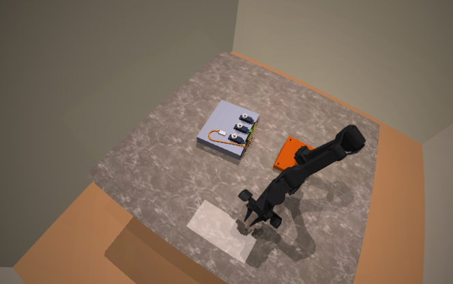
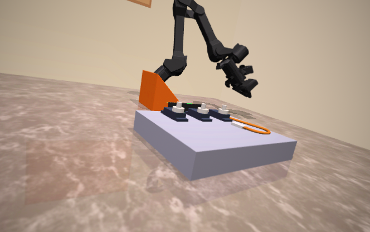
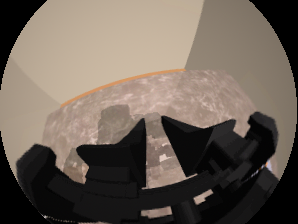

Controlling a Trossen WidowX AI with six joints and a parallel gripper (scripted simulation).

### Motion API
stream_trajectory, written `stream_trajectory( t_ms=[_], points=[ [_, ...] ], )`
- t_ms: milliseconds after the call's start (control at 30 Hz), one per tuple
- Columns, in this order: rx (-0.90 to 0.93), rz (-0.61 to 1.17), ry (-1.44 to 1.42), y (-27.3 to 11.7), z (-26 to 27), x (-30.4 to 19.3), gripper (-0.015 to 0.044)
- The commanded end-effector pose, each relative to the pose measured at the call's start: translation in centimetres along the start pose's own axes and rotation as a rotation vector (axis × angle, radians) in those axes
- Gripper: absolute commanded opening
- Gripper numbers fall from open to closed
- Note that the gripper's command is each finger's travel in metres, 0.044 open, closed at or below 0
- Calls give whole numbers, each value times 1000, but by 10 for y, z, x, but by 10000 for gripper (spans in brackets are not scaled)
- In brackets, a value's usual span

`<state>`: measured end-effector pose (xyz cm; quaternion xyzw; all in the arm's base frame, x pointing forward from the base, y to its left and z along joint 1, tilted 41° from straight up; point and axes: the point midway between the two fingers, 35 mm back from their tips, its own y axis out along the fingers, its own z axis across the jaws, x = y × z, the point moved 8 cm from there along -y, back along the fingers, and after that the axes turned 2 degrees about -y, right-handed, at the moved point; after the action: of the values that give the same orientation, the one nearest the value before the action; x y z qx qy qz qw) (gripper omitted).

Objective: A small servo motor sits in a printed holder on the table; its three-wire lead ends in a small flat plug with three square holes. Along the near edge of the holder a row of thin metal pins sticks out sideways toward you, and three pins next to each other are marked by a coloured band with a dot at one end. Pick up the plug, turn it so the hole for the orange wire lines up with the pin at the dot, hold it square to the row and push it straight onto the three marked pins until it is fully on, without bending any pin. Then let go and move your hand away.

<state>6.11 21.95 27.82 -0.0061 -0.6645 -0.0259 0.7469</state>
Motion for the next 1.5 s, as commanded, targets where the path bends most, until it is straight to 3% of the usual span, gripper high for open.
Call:
stream_trajectory(
  t_ms=[0,1467],
  points=[
    [-56,-16,-13,-2,-10,6,115],
    [-695,-81,-96,-64,-115,38,115]
  ],
)
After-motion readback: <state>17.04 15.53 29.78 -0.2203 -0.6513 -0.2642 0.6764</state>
